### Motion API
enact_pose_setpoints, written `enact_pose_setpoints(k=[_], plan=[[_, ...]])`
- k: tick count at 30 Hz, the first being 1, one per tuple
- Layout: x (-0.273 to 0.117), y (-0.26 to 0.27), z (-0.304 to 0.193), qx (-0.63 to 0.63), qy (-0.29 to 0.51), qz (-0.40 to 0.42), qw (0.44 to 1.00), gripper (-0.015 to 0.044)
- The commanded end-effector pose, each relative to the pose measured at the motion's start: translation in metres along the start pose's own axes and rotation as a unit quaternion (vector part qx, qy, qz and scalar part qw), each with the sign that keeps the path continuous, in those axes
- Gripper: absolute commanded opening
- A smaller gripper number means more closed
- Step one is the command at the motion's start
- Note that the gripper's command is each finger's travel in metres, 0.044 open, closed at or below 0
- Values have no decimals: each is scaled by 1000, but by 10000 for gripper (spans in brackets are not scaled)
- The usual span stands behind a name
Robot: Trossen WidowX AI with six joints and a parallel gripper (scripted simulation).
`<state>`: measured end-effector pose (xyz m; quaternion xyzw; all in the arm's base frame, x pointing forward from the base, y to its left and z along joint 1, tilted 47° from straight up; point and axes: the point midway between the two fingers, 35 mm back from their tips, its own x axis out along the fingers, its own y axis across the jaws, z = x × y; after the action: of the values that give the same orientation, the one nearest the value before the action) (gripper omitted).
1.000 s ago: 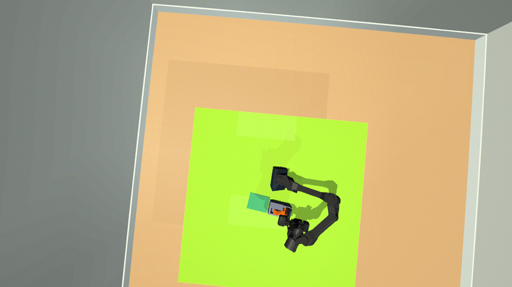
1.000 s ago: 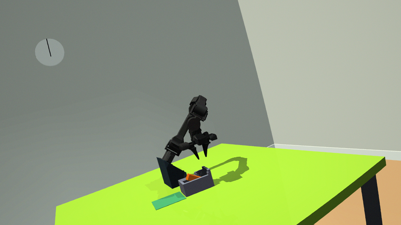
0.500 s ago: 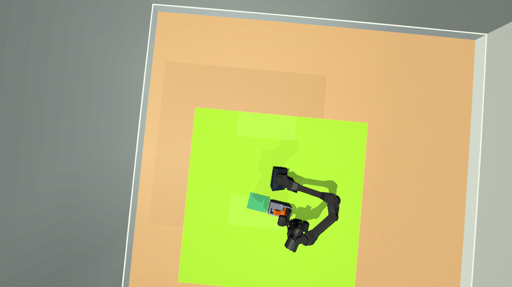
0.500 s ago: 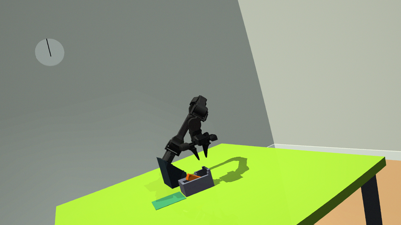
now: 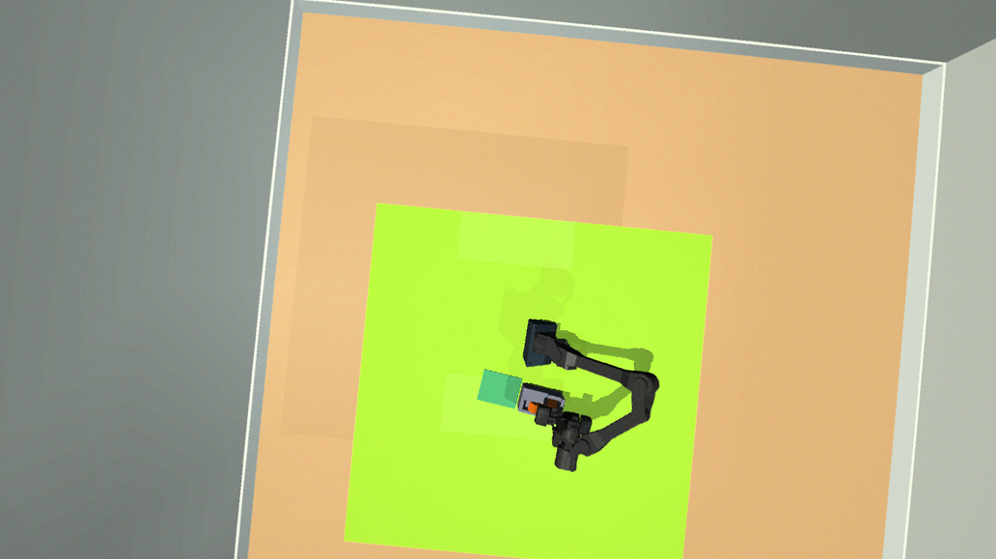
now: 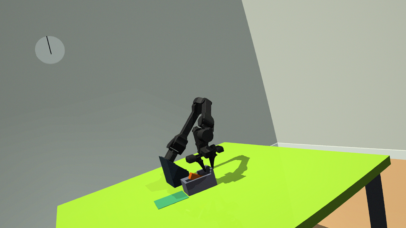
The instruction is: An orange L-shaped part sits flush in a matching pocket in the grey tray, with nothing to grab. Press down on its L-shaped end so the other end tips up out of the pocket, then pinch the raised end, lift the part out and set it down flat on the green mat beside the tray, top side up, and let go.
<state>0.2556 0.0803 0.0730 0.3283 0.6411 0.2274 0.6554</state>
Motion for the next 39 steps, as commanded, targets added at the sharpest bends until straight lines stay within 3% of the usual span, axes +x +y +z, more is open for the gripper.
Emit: enact_pose_setpoints(k=[1,20,39], plan=[[6,0,-1,4,2,2,1000,180],[36,0,-2,4,2,3,1000,180],[33,1,1,2,-3,3,1000,180]])
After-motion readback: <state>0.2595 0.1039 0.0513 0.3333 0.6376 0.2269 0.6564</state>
